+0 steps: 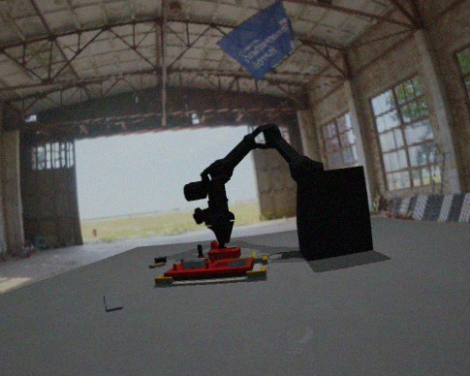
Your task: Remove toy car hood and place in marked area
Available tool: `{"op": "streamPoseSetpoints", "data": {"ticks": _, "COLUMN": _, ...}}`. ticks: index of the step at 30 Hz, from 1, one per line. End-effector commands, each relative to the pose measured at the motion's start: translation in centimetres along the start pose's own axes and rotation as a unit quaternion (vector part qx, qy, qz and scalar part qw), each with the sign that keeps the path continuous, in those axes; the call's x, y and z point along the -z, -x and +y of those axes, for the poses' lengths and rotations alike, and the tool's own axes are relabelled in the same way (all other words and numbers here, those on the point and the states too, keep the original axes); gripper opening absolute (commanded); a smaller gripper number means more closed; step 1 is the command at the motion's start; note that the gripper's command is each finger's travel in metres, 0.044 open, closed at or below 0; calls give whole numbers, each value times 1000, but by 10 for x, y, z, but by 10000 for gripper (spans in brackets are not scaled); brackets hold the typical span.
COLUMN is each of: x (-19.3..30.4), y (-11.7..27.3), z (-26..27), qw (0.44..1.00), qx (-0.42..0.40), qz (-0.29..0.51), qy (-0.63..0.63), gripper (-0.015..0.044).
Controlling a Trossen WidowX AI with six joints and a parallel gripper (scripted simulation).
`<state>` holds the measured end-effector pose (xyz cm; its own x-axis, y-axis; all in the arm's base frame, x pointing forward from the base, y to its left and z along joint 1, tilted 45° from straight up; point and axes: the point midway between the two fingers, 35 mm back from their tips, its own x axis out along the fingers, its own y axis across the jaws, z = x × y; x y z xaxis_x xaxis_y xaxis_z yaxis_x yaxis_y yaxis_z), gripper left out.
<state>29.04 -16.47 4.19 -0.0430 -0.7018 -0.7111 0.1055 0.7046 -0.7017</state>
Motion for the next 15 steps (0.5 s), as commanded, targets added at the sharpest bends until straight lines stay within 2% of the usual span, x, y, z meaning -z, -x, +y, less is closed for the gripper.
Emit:
{"op": "streamPoseSetpoints", "data": {"ticks": 1, "x": -3, "y": 37, "z": -3, "qw": 1000, "qx": 4, "qz": -14, "qy": -6, "gripper": 440}}
{"op": "streamPoseSetpoints", "data": {"ticks": 15, "x": -2, "y": 44, "z": -3, "qw": 1000, "qx": 4, "qz": -14, "qy": -6, "gripper": 440}}
